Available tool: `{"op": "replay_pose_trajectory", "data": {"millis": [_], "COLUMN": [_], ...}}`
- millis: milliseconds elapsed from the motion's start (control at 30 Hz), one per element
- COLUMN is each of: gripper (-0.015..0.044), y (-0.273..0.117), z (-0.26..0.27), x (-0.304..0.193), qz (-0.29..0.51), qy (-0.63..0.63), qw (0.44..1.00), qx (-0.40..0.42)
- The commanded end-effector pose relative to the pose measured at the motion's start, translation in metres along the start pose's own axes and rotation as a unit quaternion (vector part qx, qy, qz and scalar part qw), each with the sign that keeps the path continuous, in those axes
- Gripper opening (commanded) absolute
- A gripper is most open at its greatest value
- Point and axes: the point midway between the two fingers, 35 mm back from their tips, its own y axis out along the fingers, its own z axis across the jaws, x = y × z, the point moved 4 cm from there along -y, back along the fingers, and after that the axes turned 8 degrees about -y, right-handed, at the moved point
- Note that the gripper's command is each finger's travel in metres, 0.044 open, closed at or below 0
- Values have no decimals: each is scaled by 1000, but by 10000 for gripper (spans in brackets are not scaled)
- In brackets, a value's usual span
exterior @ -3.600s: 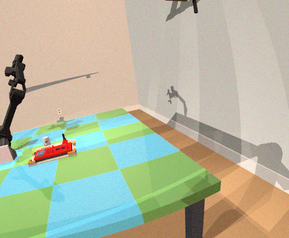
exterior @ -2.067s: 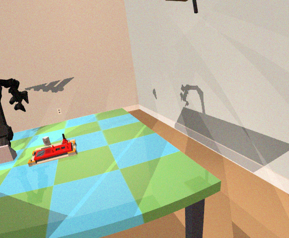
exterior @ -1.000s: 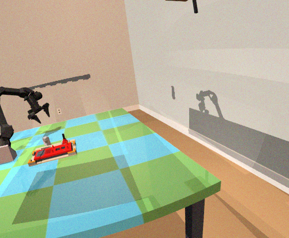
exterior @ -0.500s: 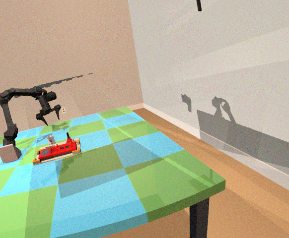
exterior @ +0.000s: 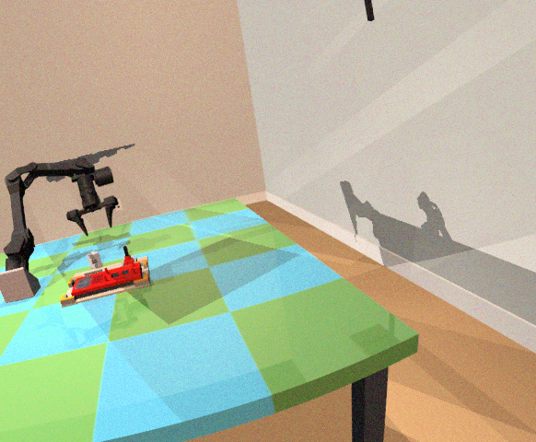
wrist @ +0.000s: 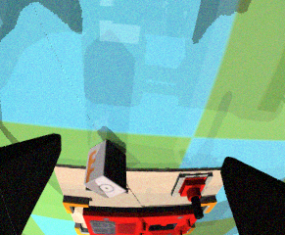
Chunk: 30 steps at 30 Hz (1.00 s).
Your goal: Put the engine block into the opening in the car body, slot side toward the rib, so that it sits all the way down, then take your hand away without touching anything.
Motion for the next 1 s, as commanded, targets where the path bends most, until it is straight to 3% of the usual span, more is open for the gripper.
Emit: {"op": "replay_pose_trajectory", "data": {"millis": [0,700,967], "gripper": [440,440,440], "y": [5,14,14], "z": [1,24,27], "x": [-24,-120,-126], "qz": [-11,-133,-144], "qy": [69,358,377], "qw": [997,920,910], "qx": [22,91,93]}}
